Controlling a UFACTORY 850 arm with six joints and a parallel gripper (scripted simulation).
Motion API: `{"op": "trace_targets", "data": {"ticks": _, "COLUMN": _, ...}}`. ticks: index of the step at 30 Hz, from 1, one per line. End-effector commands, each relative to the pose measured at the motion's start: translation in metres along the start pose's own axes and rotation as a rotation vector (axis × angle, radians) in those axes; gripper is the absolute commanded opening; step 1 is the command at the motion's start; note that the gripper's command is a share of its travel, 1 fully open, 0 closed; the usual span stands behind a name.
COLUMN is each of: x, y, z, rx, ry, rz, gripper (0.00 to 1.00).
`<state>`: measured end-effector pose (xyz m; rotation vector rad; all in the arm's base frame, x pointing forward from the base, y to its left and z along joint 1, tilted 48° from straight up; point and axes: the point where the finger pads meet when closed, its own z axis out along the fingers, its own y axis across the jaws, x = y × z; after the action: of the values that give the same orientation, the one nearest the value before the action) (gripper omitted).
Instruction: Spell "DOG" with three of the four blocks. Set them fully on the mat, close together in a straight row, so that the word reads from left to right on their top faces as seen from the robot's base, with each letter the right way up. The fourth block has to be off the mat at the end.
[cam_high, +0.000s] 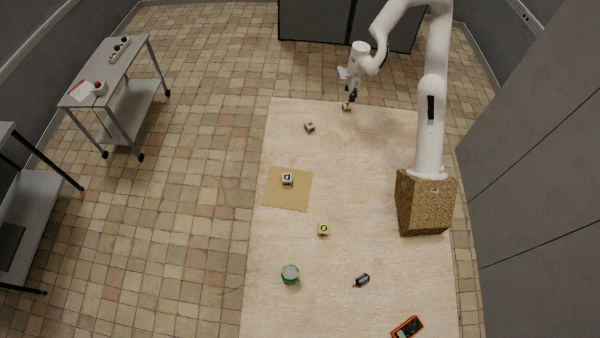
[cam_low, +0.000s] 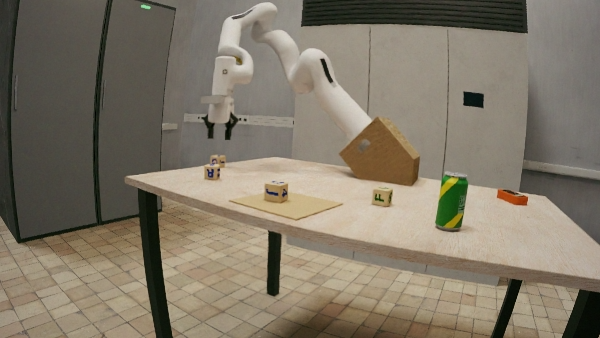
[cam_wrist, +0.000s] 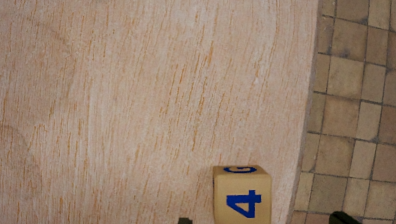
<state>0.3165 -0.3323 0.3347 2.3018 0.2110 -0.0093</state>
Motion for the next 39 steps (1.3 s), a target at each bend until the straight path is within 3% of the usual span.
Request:
{"op": "trace_targets", "data": {"ticks": 1, "x": 0.000, "y": 0.000, "z": 0.002, "rx": -0.001, "ry": 0.001, "rz": 0.001, "gripper": 0.87}}
{"op": "trace_targets", "data": {"ticks": 39, "x": 0.000, "y": 0.000, "z": 0.047, "rx": -0.001, "ry": 0.001, "rz": 0.001, "gripper": 0.87}}
